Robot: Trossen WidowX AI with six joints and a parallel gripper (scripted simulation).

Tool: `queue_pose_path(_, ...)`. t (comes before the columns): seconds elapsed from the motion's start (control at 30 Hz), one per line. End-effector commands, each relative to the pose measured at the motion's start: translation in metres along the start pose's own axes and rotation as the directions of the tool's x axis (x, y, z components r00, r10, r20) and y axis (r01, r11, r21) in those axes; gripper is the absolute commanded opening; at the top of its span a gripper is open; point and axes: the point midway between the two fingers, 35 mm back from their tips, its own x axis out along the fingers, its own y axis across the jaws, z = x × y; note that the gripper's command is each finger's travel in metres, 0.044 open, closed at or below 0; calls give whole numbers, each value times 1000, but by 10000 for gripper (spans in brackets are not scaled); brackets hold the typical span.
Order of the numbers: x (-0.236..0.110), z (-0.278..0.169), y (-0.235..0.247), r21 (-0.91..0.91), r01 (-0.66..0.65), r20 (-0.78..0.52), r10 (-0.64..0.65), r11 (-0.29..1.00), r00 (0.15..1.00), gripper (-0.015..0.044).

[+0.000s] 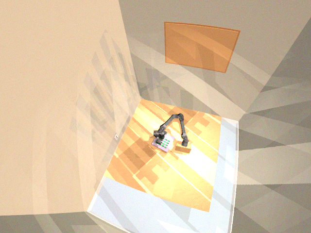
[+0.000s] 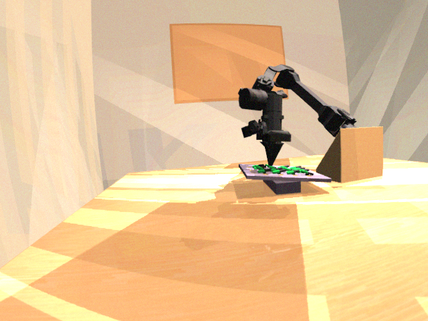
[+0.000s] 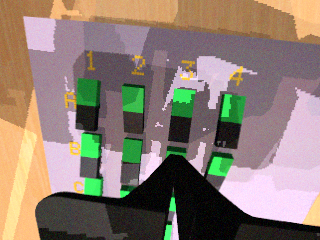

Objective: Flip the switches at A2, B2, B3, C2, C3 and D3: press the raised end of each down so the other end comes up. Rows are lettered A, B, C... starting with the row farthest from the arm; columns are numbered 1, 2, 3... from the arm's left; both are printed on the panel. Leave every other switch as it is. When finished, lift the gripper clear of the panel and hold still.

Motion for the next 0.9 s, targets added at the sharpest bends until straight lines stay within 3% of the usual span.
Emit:
queue_pose_path(0.0,1,0,0,-4,3,2,-3,1000,1000,0)
queue_pose_path(0.87,4,0,0,-4,3,2,-3,1000,1000,0)
